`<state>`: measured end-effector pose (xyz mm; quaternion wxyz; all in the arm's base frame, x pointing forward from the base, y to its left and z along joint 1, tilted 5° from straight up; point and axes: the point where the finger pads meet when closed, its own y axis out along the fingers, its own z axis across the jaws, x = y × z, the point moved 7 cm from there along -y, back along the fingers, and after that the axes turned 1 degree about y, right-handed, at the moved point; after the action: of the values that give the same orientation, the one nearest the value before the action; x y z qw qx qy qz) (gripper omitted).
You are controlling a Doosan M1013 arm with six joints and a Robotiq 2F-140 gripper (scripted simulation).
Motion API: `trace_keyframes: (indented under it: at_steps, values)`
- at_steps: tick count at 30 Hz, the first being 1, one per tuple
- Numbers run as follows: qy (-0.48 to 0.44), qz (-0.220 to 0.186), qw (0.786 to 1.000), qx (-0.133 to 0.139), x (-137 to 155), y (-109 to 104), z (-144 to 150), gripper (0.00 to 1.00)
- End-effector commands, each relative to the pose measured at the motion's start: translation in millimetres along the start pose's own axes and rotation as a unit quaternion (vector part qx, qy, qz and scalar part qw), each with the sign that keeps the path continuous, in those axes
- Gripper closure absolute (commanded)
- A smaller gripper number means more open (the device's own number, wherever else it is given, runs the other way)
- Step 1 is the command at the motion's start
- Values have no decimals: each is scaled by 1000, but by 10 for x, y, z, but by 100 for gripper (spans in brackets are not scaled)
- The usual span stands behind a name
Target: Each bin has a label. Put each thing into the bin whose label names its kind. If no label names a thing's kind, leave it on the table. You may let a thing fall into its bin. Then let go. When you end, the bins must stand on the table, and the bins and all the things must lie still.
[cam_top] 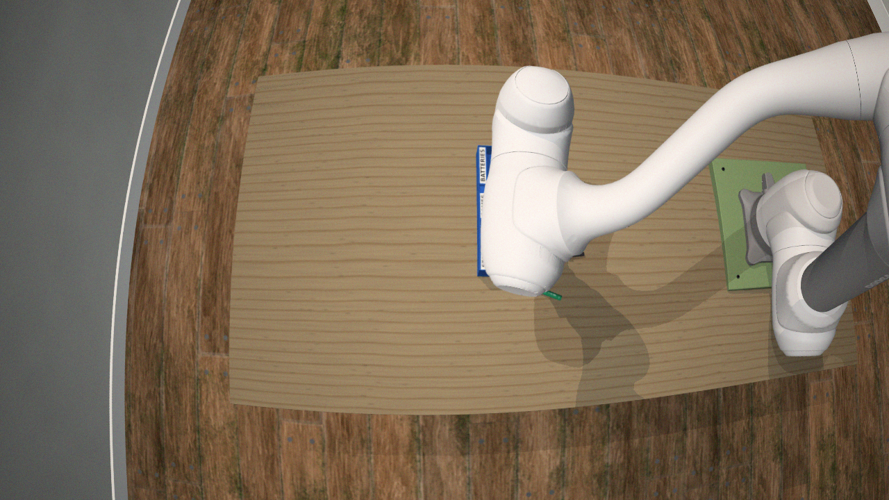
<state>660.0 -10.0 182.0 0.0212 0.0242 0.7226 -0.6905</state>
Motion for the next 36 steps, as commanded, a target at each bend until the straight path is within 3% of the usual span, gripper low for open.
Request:
trace_keyframes:
  at_steps: [1,18,36]
  values:
    - [0,0,1000,0,0,72,0,95]
    - [0,0,1000,0,0,472,0,95]
    - [0,0,1000,0,0,479,0,95]
